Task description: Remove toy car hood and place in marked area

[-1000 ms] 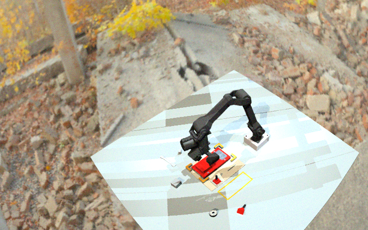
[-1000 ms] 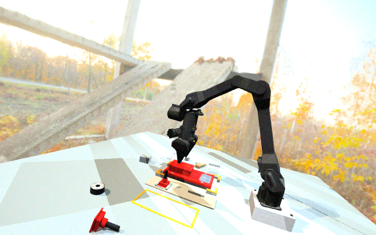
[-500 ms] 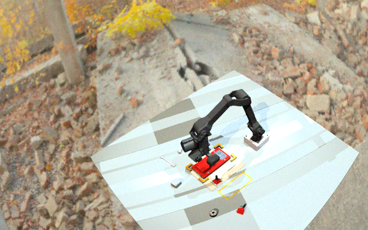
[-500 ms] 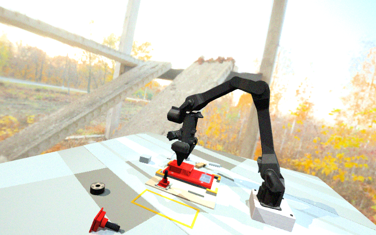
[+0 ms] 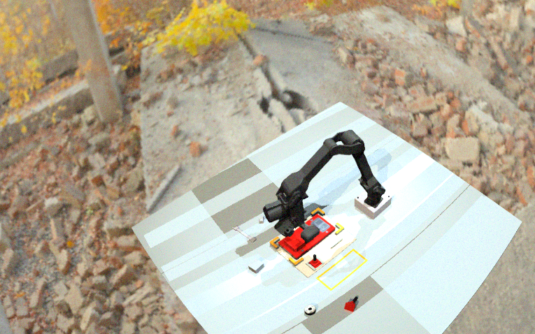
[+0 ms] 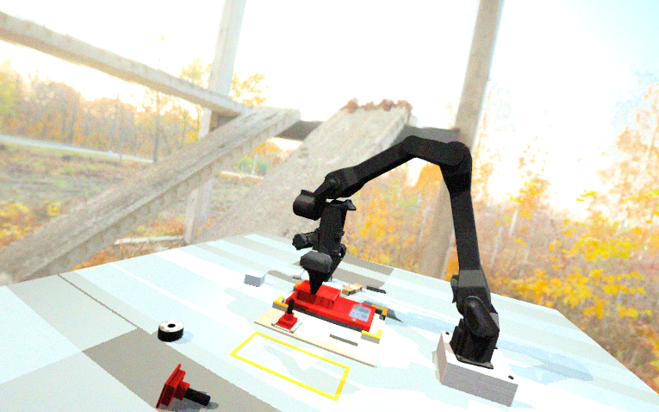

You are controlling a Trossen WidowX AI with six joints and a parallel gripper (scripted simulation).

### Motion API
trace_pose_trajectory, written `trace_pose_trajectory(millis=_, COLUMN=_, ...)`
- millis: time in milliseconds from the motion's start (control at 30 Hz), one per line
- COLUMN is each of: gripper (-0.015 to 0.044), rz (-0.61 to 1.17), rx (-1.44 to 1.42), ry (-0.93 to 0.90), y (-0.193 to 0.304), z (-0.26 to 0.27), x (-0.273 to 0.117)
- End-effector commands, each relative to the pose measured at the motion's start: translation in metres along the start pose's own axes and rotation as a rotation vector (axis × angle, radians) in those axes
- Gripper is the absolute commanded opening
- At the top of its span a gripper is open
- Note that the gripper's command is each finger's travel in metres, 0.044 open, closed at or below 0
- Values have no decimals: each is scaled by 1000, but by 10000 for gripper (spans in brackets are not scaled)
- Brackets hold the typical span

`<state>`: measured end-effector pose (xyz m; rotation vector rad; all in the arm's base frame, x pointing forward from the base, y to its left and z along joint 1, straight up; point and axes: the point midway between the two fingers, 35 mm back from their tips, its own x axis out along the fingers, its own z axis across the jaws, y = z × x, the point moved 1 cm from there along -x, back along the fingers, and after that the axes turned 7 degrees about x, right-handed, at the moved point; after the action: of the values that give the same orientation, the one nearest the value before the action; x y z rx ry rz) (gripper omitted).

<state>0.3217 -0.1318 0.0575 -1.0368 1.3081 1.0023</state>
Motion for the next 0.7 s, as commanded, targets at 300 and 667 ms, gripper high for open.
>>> trace_pose_trajectory(millis=300, gripper=440, rz=0, rx=-4, ry=-3, y=0, z=0, x=7)
trace_pose_trajectory(millis=667, gripper=440, rz=0, rx=-4, ry=-3, y=0, z=0, x=13)
